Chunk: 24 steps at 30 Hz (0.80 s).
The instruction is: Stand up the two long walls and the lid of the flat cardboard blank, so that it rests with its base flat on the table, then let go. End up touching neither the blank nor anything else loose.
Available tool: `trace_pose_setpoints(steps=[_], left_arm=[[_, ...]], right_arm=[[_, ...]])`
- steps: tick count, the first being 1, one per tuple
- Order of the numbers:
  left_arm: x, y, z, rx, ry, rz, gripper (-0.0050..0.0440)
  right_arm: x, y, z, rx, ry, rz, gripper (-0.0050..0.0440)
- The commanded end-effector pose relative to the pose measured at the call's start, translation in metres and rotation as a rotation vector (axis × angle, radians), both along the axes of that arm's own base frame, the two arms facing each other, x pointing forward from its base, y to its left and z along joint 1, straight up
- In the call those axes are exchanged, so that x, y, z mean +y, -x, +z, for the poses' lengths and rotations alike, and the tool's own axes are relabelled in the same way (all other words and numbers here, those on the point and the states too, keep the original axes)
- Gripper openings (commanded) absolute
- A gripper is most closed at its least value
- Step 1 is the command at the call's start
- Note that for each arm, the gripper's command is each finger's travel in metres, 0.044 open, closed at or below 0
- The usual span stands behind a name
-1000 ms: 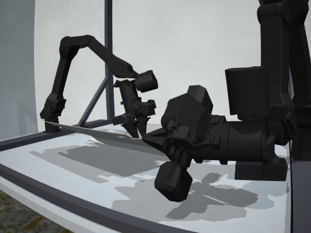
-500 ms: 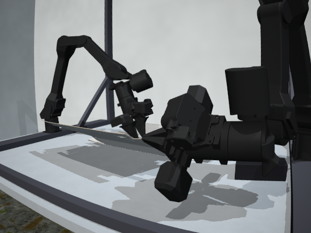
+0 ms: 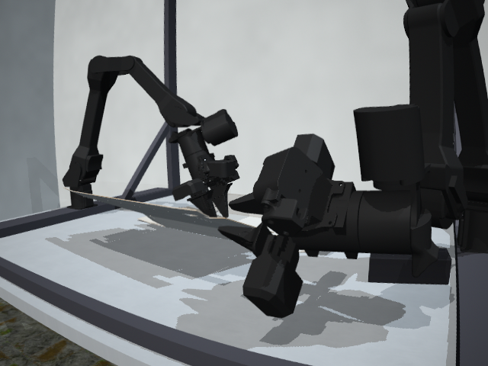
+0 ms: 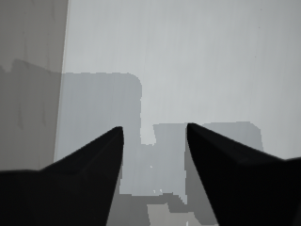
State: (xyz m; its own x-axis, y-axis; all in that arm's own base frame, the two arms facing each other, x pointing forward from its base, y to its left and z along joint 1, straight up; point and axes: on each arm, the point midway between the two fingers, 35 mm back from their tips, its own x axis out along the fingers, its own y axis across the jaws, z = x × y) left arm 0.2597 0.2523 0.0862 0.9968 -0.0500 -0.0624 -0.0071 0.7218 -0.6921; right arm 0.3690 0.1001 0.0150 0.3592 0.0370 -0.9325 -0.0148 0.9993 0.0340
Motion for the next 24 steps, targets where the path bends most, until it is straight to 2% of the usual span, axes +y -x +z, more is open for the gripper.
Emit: trace_pose_setpoints(steps=[1, 3, 24], left_arm=[[0.0014, -0.0003, 0.0055, -0.008, -0.014, 0.002, 0.0242], [0.0014, -0.0002, 0.0055, -0.008, -0.014, 0.002, 0.0282], [0.0013, -0.0001, 0.0055, -0.008, -0.014, 0.002, 0.0282]], right_arm=[[-0.0060, 0.0271, -0.0395, 0.132, 0.027, -0.002, 0.0197], [-0.0058, 0.0266, -0.0390, 0.132, 0.027, -0.002, 0.0197], [-0.0045, 0.0246, -0.0361, 0.133, 0.027, -0.002, 0.0197]])
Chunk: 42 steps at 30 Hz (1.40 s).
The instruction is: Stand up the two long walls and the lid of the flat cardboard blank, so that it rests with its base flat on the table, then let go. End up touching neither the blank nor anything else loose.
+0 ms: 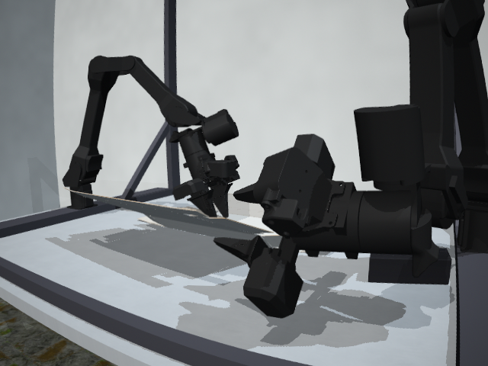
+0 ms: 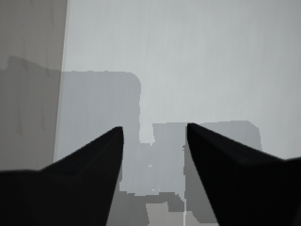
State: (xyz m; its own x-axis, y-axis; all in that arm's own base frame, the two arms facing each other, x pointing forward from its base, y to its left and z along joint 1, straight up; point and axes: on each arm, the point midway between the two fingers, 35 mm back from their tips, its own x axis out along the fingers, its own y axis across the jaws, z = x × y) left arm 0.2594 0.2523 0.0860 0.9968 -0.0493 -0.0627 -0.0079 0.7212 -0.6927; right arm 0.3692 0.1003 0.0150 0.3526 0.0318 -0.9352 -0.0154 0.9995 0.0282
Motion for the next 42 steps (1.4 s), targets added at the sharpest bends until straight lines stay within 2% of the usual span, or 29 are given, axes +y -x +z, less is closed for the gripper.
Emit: trace_pose_setpoints(steps=[1, 15, 42], left_arm=[[0.001, 0.000, 0.006, -0.008, -0.015, 0.001, 0.0282], [0.002, -0.012, 0.006, -0.006, -0.016, 0.001, 0.0282], [-0.001, -0.054, 0.007, -0.006, -0.018, 0.001, 0.0282]], right_arm=[[-0.005, 0.025, -0.036, 0.126, 0.021, -0.003, 0.0197], [-0.005, 0.025, -0.036, 0.126, 0.021, -0.003, 0.0197], [-0.005, 0.025, -0.037, 0.127, 0.023, -0.002, 0.0197]])
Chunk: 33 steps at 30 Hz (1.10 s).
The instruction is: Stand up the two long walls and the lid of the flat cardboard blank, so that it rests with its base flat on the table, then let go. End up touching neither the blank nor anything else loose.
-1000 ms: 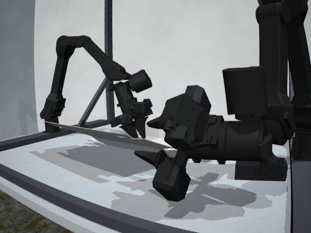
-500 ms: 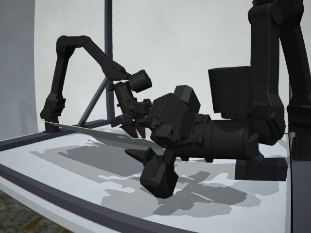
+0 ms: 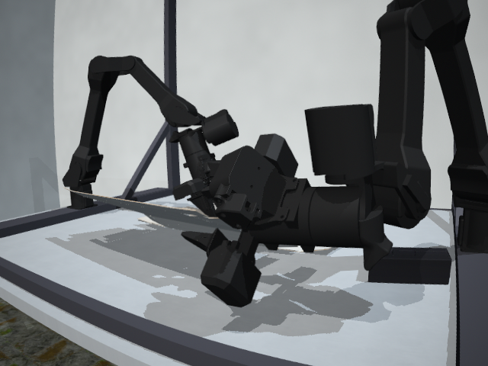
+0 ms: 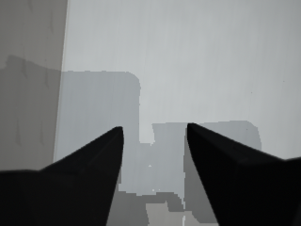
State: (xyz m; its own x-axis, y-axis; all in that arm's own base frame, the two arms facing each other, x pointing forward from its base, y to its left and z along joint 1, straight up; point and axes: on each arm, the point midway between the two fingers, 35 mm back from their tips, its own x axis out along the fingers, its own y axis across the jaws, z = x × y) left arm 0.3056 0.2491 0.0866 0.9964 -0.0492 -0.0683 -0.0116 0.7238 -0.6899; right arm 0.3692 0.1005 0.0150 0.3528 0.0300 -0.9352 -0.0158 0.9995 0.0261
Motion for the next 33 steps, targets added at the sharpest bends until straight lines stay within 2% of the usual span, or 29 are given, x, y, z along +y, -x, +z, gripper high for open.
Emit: trace_pose_setpoints(steps=[1, 33], left_arm=[[0.002, -0.010, 0.006, -0.012, -0.014, 0.001, 0.0282], [-0.008, -0.052, 0.008, -0.021, -0.013, 0.002, 0.0282]], right_arm=[[-0.005, 0.025, -0.037, 0.128, 0.021, -0.003, 0.0197], [-0.006, 0.028, -0.040, 0.129, 0.022, -0.003, 0.0197]])
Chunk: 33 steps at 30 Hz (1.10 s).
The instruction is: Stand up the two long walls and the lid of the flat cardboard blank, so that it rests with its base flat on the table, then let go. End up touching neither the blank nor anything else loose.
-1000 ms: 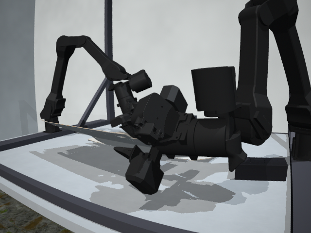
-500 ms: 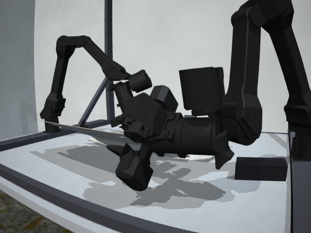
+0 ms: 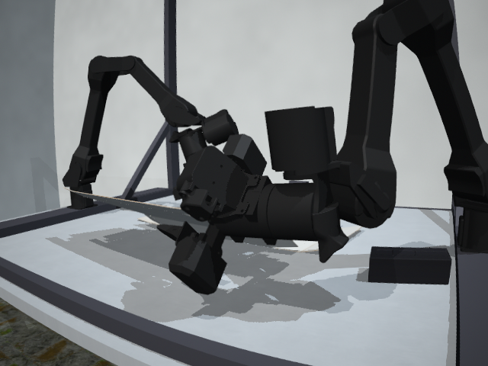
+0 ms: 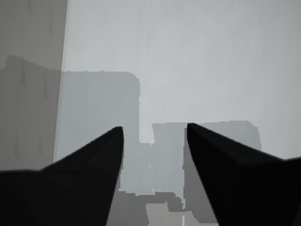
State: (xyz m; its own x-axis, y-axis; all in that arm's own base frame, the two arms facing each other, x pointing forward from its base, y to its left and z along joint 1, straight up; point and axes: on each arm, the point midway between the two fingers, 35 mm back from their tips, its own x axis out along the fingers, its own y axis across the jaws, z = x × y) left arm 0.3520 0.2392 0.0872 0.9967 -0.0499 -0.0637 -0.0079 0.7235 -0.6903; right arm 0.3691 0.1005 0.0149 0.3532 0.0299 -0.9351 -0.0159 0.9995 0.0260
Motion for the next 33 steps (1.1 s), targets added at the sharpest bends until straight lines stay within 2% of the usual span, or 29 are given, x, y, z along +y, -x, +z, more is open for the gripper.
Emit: trace_pose_setpoints(steps=[1, 11, 23, 33], left_arm=[[0.0015, -0.0057, 0.0074, -0.016, -0.013, 0.002, 0.0282], [0.0015, -0.0057, 0.0074, -0.016, -0.013, 0.002, 0.0282], [0.0016, -0.0053, 0.0071, -0.016, -0.013, 0.002, 0.0000], [0.0016, -0.0053, 0.0071, -0.016, -0.013, 0.002, 0.0000]], right_arm=[[-0.0060, 0.0278, -0.0399, 0.129, 0.022, -0.003, 0.0197], [-0.0062, 0.0278, -0.0397, 0.127, 0.021, -0.003, 0.0197], [-0.0057, 0.0261, -0.0378, 0.126, 0.021, -0.003, 0.0197], [-0.0054, 0.0248, -0.0362, 0.126, 0.021, -0.003, 0.0197]])
